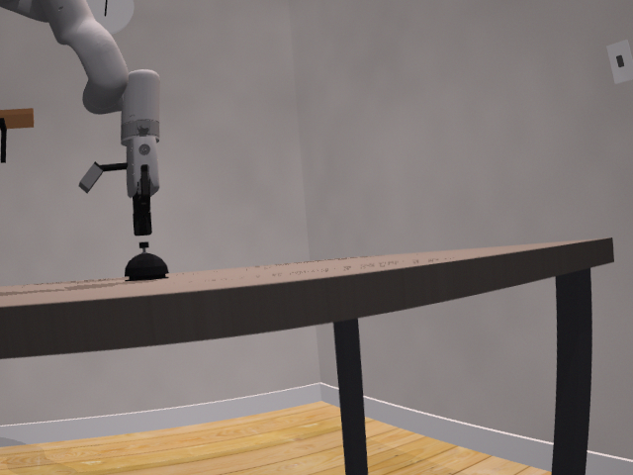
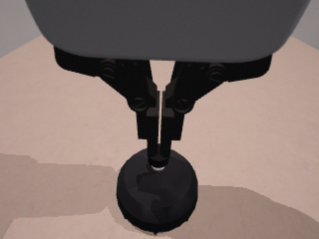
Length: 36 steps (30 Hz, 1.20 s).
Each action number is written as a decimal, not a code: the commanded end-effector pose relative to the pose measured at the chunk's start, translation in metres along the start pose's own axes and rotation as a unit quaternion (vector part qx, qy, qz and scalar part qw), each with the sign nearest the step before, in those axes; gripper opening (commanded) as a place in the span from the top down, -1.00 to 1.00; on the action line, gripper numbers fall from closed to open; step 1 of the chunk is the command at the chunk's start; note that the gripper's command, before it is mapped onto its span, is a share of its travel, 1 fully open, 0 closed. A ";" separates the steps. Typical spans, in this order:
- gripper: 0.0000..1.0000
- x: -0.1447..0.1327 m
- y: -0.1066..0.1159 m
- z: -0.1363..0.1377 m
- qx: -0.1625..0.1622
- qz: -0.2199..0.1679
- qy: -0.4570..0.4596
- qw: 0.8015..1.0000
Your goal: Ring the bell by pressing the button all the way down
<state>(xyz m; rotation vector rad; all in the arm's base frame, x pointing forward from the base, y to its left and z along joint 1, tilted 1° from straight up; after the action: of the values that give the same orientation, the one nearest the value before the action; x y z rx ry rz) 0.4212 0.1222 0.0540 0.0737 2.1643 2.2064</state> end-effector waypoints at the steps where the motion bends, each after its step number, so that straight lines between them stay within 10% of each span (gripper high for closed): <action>1: 1.00 -0.001 0.015 0.001 -0.001 -0.002 0.000 1.000; 36: 1.00 -0.001 0.052 0.000 -0.001 -0.002 0.000 1.000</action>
<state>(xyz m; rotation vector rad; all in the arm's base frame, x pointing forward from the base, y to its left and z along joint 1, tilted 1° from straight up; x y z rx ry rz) 0.4211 0.1212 0.1044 0.0730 2.1637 2.2064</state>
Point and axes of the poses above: the point where the finger pads meet when closed, its own y axis back along the fingers, its own z axis across the jaws, x = y × z, the point moved 5 cm from there along y, back along the fingers, and after that the axes turned 14 degrees about -y, right-handed, at the moved point
